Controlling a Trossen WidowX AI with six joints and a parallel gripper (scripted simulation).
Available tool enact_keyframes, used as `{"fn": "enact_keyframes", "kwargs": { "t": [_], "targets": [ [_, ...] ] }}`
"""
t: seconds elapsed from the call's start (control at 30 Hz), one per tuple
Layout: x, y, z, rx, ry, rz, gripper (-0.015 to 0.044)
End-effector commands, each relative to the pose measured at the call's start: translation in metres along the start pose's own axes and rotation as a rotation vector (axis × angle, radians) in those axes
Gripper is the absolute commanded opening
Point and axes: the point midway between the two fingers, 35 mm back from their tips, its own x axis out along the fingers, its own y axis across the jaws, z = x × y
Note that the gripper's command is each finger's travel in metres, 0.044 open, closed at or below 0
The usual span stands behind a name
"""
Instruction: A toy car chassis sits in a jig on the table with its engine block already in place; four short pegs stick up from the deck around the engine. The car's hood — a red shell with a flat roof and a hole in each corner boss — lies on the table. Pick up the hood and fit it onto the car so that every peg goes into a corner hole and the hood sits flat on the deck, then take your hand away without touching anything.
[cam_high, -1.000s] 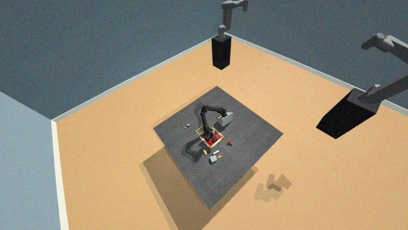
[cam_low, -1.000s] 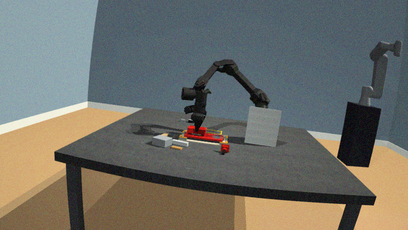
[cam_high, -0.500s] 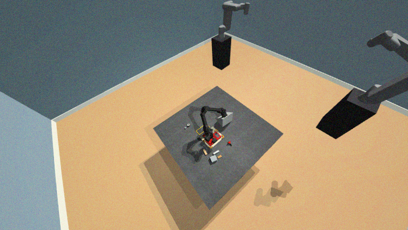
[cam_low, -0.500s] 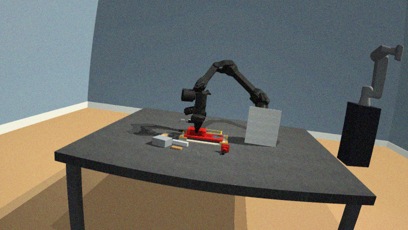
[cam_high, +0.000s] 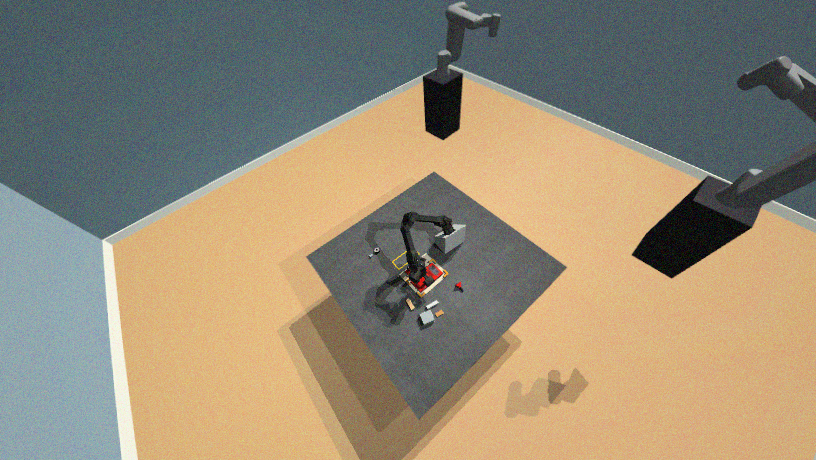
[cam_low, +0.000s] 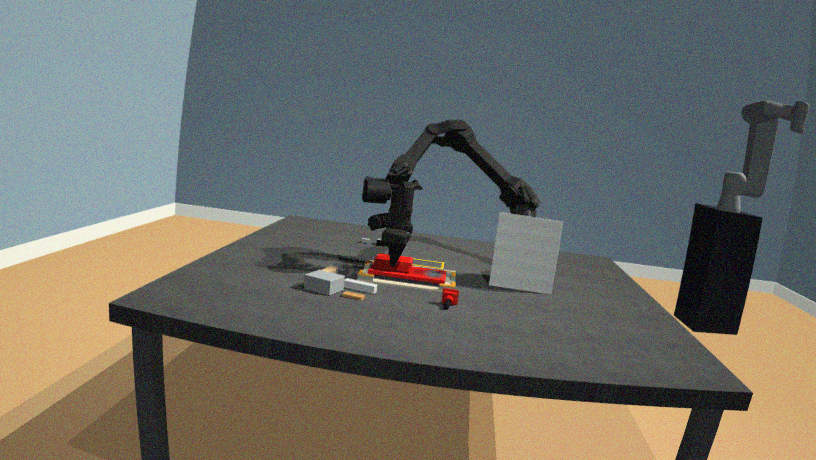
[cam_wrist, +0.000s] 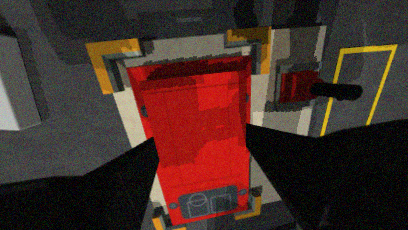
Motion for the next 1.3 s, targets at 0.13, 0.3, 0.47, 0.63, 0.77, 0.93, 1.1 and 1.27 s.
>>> {"fn": "enact_keyframes", "kwargs": {
  "t": [0.13, 0.3, 0.47, 0.63, 0.77, 0.93, 1.1, 1.27],
  "targets": [
    [0.000, 0.000, 0.000, 0.000, 0.000, 0.000, 0.0420],
    [-0.015, 0.001, 0.002, 0.000, 0.001, 0.002, 0.0440],
    [-0.069, 0.001, 0.001, 0.000, 0.005, 0.002, 0.0440],
    [-0.072, 0.001, 0.001, 0.000, 0.005, 0.001, 0.0440],
    [-0.072, 0.001, 0.001, 0.000, 0.005, 0.001, 0.0440],
    [-0.072, 0.001, 0.001, 0.000, 0.005, 0.001, 0.0440],
    [-0.072, 0.001, 0.001, 0.000, 0.005, 0.001, 0.0440],
    [-0.072, 0.001, 0.001, 0.000, 0.005, 0.001, 0.0440]
  ]
}}
